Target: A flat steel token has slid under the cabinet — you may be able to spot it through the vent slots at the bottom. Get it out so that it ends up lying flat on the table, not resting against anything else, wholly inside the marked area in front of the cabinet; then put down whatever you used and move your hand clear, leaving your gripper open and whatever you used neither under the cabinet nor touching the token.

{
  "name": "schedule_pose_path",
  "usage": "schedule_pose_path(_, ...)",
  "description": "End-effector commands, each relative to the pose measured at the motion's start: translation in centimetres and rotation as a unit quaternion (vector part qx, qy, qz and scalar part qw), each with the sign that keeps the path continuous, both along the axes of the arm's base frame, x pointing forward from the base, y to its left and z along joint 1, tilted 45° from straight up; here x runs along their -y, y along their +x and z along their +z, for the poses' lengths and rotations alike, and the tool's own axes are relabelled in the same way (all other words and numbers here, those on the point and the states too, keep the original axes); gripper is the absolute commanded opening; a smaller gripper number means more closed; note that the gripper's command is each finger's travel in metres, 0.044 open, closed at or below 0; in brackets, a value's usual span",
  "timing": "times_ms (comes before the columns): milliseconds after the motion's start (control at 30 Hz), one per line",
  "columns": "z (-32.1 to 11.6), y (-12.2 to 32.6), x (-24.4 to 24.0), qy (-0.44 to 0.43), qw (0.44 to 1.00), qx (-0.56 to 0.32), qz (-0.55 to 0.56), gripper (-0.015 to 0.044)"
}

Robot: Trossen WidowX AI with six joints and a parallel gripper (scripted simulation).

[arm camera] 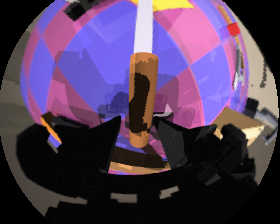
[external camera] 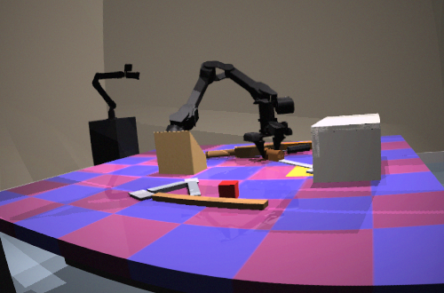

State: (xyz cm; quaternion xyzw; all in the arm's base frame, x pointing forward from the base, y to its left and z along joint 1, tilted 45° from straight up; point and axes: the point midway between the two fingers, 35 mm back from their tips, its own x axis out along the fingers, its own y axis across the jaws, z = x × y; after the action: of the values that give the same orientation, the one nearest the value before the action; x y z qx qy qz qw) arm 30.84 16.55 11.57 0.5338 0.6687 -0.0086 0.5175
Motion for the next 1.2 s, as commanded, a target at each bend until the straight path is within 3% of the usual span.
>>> schedule_pose_path(0, 0.0, 0.0, 0.0, 0.0, 1.0, 0.0, 0.0, 0.0217)
schedule_pose_path(67, 0.0, 0.0, 0.0, 0.0, 1.0, 0.0, 0.0, 0.0165)
schedule_pose_path(367, 0.0, 0.0, 0.0, 0.0, 1.0, 0.0, 0.0, 0.0105)
schedule_pose_path(500, 0.0, 0.0, 0.0, 0.0, 1.0, 0.0, 0.0, 0.0)
schedule_pose_path(1167, -1.1, 1.7, 1.4, -0.003, 1.0, 0.001, 0.002, 0.0)
